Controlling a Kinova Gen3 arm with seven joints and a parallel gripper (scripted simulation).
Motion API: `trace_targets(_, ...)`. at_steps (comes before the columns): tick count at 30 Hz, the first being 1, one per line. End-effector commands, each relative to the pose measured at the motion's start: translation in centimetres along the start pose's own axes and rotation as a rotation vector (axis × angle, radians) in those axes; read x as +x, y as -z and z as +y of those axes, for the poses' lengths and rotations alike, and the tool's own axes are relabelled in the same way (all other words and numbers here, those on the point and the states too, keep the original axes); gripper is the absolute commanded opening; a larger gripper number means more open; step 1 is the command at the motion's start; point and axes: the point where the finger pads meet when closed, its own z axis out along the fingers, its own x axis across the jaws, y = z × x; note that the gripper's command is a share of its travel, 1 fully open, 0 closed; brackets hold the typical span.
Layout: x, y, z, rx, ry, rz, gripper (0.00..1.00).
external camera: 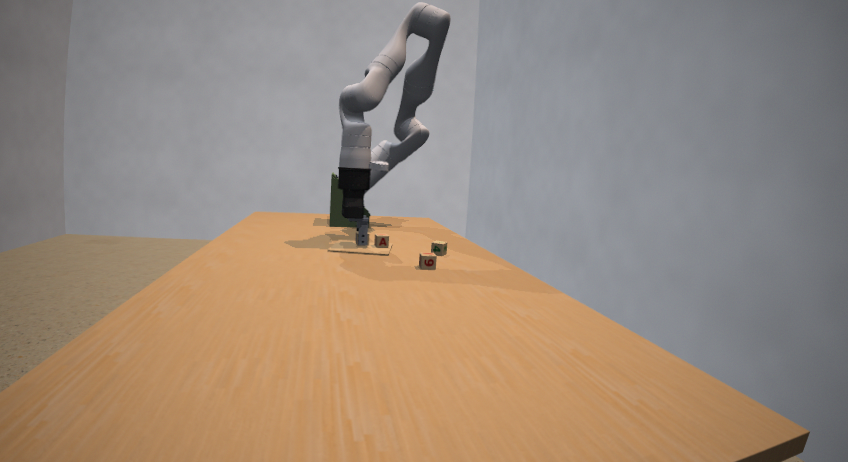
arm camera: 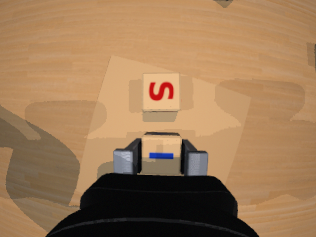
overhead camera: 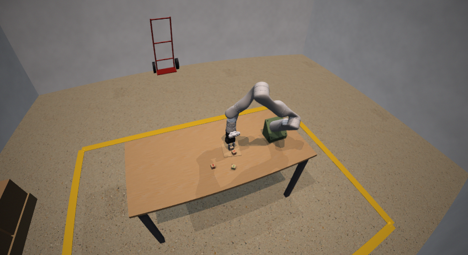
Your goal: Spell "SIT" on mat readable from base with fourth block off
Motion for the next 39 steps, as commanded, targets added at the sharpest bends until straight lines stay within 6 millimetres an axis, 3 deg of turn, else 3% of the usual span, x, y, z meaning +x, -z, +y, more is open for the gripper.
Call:
trace_targets(1, -0.2, -0.02, -0.17, 0.003, 0.006, -0.003, 0.57)
trace_targets(39, -0.2, -0.37, -0.17, 0.003, 0.006, -0.003, 0.57)
